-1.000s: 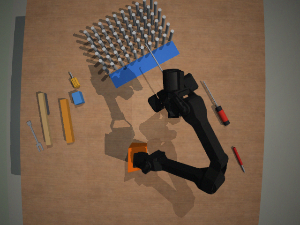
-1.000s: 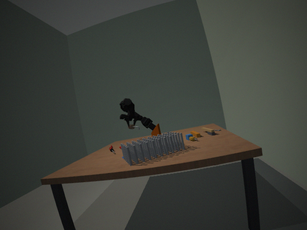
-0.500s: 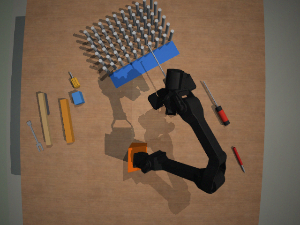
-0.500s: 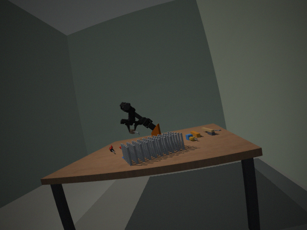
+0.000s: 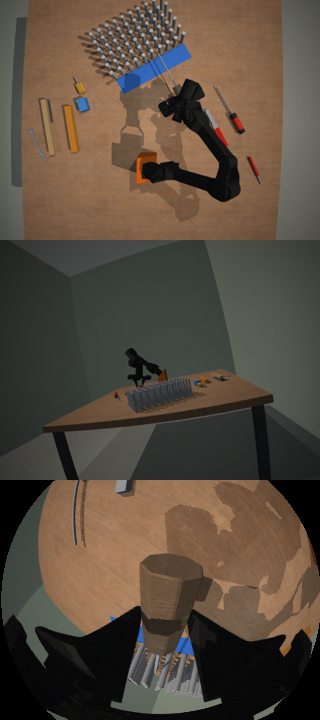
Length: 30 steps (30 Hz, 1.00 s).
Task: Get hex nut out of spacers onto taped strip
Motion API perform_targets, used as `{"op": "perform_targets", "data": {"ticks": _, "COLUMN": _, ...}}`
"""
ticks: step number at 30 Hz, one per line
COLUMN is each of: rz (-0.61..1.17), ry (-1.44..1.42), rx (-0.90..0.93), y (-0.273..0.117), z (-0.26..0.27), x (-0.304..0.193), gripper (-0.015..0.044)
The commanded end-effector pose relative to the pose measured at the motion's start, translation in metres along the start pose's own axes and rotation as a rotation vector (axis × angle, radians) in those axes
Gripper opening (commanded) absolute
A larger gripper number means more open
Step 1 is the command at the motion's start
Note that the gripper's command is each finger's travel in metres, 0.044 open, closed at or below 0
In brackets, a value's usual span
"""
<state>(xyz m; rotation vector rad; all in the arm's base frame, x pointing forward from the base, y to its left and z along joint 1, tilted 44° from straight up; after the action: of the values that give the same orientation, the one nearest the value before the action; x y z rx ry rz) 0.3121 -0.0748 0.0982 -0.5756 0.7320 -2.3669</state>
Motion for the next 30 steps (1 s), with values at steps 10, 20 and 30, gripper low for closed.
{"op": "perform_targets", "data": {"ticks": 10, "rz": 0.0, "ry": -0.014, "rx": 0.02, "y": 0.029, "z": -0.013, "x": 0.018, "gripper": 0.0}}
{"op": "perform_targets", "data": {"ticks": 20, "rz": 0.0, "ry": -0.013, "rx": 0.019, "y": 0.031, "z": -0.012, "x": 0.013, "gripper": 0.0}}
{"op": "perform_targets", "data": {"ticks": 30, "rz": 0.0, "ry": -0.012, "rx": 0.019, "y": 0.032, "z": -0.011, "x": 0.007, "gripper": 0.0}}
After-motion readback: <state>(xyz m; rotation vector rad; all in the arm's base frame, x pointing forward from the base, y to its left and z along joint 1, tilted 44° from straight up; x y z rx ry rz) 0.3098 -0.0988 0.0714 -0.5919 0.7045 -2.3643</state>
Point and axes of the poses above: the point midway between the two fingers, 35 mm back from their tips, its own y axis out along the fingers, its own z axis across the jaws, x = y × z, the point moved 2 cm from there along -y, back along the fingers, and after that the axes turned 4 degrees about -y, right-handed, at the moved point
